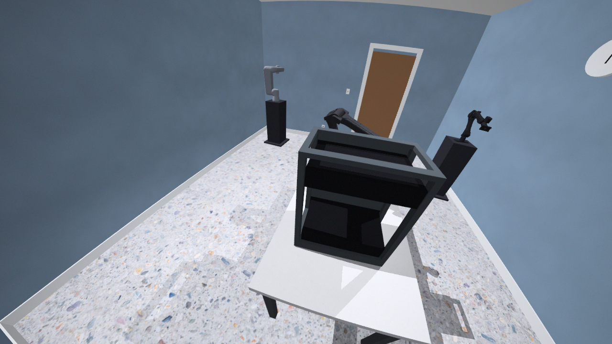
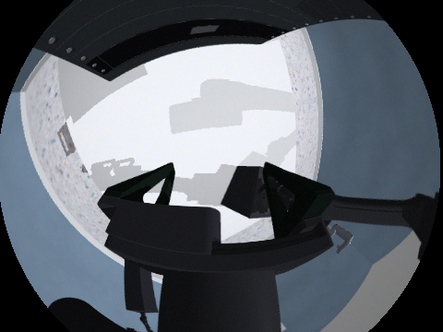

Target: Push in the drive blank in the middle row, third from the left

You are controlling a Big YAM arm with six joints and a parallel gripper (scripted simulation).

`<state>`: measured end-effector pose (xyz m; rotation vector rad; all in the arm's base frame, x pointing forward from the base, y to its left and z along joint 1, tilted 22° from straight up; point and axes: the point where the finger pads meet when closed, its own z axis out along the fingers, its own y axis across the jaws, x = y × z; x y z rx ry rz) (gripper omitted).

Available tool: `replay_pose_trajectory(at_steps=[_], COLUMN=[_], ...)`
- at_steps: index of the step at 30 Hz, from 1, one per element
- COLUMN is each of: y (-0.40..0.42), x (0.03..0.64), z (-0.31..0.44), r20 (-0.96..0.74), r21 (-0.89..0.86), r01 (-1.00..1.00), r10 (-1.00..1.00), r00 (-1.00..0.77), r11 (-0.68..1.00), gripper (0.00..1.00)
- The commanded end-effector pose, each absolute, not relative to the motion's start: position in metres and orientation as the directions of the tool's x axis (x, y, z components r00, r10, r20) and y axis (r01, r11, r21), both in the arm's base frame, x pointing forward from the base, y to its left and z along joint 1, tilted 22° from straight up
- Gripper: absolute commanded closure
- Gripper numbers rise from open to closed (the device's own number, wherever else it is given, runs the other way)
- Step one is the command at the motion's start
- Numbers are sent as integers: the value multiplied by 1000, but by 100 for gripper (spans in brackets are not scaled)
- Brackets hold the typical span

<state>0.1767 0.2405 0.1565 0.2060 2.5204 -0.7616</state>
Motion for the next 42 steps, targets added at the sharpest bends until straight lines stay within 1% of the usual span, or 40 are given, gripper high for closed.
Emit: replay_pose_trajectory(at_steps=[1,42], y=[242,243], x=[177,177], z=[159,163], r20=[-502,-517], r21=[-472,-442], r01=[278,286], r10=[3,19], r00=[-865,-856], r11=[836,850], gripper=[0,0])
